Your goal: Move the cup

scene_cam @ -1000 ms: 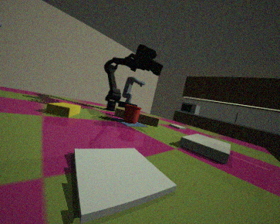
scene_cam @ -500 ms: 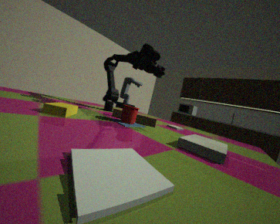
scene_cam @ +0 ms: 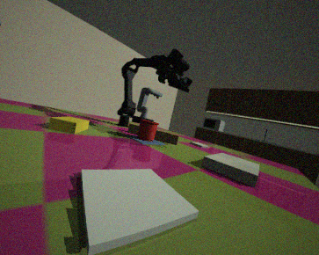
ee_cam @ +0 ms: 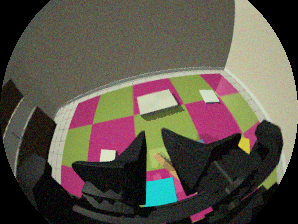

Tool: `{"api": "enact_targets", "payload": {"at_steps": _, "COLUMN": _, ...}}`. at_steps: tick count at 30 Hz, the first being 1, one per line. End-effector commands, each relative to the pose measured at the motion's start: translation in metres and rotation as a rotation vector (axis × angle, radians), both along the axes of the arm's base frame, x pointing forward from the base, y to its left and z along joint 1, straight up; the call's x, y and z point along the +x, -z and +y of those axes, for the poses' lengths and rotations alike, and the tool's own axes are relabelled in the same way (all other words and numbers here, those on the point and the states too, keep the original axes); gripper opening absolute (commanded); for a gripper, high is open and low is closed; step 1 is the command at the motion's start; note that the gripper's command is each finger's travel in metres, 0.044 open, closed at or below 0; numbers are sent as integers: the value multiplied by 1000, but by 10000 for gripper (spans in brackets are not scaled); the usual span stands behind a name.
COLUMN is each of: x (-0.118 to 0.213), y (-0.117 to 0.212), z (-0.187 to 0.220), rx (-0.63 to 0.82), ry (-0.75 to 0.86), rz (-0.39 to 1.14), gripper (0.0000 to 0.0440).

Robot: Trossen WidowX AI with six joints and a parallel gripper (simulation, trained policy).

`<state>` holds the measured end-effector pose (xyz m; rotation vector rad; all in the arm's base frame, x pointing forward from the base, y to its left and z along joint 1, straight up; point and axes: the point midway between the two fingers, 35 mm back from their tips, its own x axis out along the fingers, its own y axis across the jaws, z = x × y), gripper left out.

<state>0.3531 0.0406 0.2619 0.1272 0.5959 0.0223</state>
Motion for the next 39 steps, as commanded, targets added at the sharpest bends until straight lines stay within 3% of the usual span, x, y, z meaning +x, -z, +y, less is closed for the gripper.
{"api": "enact_targets", "payload": {"at_steps": 1, "x": 2, "y": 5, "z": 2, "rx": 2, "ry": 9, "rz": 52, "gripper": 92}}
{"api": "enact_targets", "payload": {"at_steps": 39, "x": -5, "y": 63, "z": -16, "rx": -145, "ry": -11, "rz": 650, "gripper": 121}}
